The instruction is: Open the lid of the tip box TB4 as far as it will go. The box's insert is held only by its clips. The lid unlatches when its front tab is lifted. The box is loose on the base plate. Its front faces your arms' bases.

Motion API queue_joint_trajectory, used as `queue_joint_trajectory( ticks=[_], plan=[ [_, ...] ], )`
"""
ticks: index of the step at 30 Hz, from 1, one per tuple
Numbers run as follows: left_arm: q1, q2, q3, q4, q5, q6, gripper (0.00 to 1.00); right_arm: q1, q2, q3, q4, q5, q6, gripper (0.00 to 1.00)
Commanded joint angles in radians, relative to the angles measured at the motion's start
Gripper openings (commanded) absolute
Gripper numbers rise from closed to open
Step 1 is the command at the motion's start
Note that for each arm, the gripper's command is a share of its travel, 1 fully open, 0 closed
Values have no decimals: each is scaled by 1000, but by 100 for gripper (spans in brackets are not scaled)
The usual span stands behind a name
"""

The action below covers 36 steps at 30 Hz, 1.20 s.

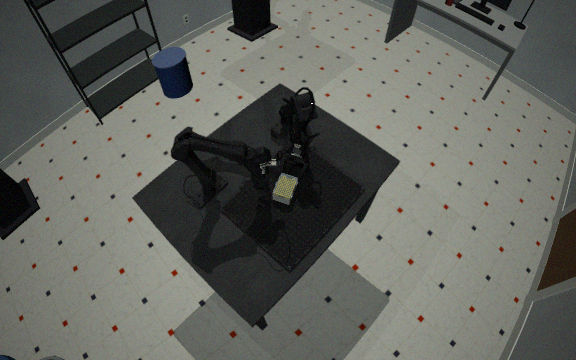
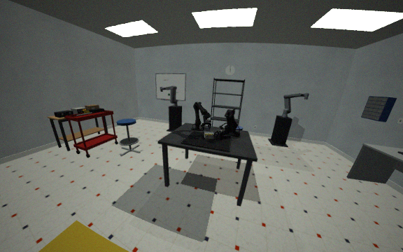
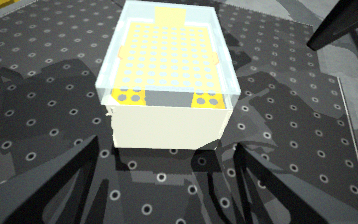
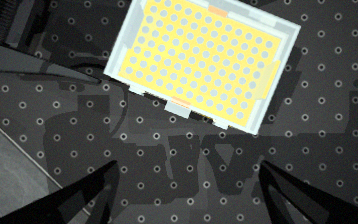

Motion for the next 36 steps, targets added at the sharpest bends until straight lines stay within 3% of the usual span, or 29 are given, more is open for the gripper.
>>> queue_joint_trajectory(
  ticks=[1,36],
  plan=[
    [-29,17,22,13,-31,-18,100,5,-1,10,3,2,6,100],
    [-112,82,115,15,-109,-55,100,11,-7,21,-30,10,13,100]
  ],
)
